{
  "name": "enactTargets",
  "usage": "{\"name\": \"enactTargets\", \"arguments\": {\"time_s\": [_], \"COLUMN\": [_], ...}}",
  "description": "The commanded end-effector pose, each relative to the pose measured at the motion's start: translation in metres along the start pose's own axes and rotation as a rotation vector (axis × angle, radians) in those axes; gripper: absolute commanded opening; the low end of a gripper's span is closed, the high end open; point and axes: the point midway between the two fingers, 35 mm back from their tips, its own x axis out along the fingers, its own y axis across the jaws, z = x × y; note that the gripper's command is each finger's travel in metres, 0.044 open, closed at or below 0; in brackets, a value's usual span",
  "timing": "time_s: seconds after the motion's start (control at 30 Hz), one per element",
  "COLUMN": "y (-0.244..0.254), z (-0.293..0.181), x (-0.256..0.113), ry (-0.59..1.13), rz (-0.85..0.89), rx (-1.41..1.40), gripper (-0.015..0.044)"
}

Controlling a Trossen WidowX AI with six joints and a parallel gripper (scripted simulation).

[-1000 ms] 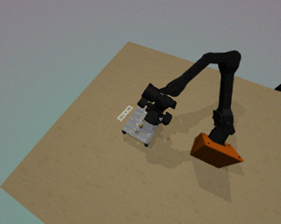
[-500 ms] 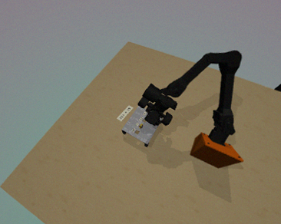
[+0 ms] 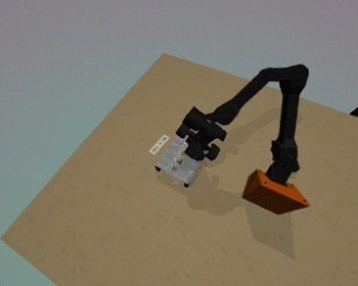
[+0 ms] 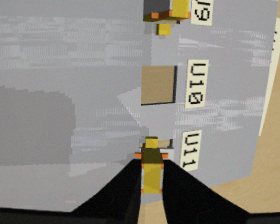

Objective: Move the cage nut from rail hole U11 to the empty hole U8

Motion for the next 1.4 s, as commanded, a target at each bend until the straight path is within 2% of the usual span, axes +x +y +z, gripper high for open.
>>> {"name": "enactTargets", "arguments": {"time_s": [0.0, 1.37], "y": [0.0002, 0.0027], "z": [-0.001, -0.0008], "x": [-0.0005, -0.0006], "ry": [0.004, 0.004], "rz": [-0.006, -0.062], "rx": [-0.002, -0.003], "gripper": [0.0028, 0.0028]}}
